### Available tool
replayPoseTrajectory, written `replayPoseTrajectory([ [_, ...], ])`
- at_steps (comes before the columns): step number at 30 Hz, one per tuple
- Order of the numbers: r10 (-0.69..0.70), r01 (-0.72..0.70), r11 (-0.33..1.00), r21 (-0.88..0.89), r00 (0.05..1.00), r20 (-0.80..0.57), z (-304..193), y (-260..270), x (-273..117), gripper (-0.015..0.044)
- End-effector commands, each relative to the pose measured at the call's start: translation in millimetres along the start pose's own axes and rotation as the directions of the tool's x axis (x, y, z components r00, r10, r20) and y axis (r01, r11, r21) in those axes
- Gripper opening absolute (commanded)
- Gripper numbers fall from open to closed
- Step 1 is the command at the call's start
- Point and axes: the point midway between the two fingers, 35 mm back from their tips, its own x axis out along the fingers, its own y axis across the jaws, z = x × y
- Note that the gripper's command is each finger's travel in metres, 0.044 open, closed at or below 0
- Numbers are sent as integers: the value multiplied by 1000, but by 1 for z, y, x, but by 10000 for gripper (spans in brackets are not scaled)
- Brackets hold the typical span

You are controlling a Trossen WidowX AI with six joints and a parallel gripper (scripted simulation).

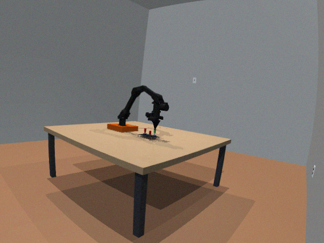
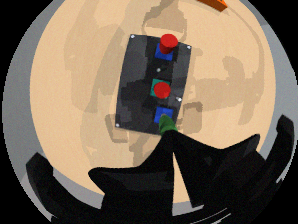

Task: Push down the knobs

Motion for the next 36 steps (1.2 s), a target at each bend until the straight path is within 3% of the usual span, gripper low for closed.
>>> replayPoseTrajectory([
  [1, 2, -2, 1000, 3, 1000, -1, 0, 0, 2, 0],
  [36, 2, -2, 1000, 3, 1000, -1, 0, 0, 5, 0],
])
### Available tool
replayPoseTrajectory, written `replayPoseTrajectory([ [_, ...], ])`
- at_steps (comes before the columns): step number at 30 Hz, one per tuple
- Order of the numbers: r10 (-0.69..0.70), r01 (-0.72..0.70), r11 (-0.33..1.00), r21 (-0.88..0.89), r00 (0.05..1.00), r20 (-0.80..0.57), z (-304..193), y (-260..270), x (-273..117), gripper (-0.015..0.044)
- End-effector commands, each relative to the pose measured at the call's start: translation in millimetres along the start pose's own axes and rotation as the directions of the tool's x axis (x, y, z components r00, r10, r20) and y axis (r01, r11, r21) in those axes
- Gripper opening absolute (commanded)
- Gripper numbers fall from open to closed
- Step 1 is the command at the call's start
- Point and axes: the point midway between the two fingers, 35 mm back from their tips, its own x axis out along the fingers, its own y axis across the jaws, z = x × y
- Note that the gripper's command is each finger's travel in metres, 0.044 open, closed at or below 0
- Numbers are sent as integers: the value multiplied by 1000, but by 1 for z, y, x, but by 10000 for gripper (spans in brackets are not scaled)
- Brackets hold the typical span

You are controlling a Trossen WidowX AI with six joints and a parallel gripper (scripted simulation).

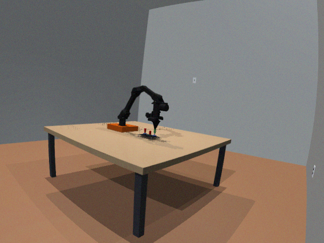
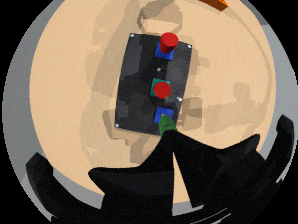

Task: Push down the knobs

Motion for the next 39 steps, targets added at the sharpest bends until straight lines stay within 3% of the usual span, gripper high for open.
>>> replayPoseTrajectory([
  [1, 2, -2, 1000, 3, 1000, -1, -1, 0, 2, 0],
  [39, 2, -2, 1000, 3, 1000, -1, -1, 0, 11, 0],
])
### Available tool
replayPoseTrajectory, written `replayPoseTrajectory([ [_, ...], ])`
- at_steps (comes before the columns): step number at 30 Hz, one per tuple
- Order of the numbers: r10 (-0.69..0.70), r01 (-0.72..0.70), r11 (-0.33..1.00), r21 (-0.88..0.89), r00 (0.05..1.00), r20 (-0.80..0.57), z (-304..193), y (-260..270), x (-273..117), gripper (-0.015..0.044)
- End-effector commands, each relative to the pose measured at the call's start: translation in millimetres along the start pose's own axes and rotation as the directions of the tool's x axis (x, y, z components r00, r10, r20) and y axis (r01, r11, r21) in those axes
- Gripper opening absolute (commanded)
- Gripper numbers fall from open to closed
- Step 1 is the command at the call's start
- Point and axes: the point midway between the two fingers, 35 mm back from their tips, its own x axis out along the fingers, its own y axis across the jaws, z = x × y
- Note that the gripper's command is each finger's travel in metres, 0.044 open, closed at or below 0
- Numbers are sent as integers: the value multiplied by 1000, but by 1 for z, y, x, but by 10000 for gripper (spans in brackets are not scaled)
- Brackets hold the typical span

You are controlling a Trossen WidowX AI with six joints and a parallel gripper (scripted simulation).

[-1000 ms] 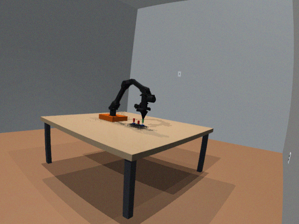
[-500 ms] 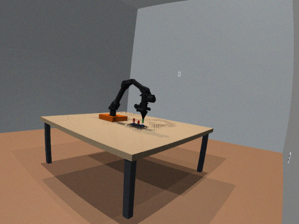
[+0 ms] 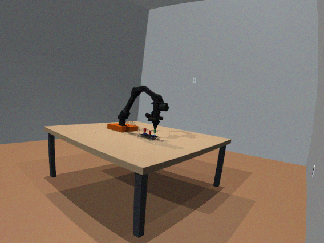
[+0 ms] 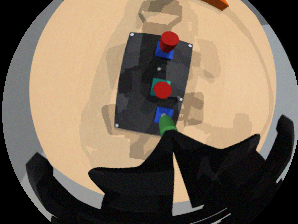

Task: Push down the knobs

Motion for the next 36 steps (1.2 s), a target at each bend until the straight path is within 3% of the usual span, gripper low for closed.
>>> replayPoseTrajectory([
  [1, 0, 0, 1000, 3, 1000, 2, -1, 0, 7, 0],
  [36, 0, 0, 1000, 3, 1000, 2, -1, 0, 14, 0],
])
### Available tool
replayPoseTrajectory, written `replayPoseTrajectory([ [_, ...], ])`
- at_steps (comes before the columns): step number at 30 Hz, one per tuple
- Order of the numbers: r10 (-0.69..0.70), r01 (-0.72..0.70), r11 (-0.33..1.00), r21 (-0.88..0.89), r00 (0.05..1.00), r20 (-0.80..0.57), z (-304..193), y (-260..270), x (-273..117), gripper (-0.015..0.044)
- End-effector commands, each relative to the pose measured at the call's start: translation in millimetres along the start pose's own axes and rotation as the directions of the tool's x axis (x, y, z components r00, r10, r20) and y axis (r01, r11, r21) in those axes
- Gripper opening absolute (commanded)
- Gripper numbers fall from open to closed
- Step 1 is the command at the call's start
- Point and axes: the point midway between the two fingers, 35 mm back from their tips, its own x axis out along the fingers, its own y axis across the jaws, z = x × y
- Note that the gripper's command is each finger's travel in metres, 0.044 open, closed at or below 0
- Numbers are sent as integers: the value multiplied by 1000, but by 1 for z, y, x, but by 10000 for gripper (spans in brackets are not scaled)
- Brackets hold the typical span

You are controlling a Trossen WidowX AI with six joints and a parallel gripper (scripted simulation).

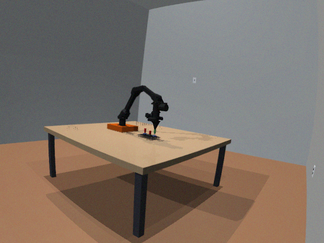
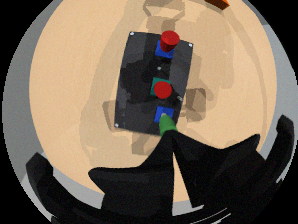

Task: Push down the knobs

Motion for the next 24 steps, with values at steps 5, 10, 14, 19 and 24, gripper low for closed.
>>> replayPoseTrajectory([
  [5, -2, 2, 1000, 3, 1000, 8, -2, 1, 13, 0],
  [10, -2, 2, 1000, 3, 1000, 8, -2, 1, 15, 0],
  [14, -2, 2, 1000, 3, 1000, 8, -2, 1, 15, 0],
  [19, -2, 2, 1000, 3, 1000, 8, -2, 1, 16, 0],
  [24, -2, 2, 1000, 3, 1000, 8, -2, 1, 18, 0],
])
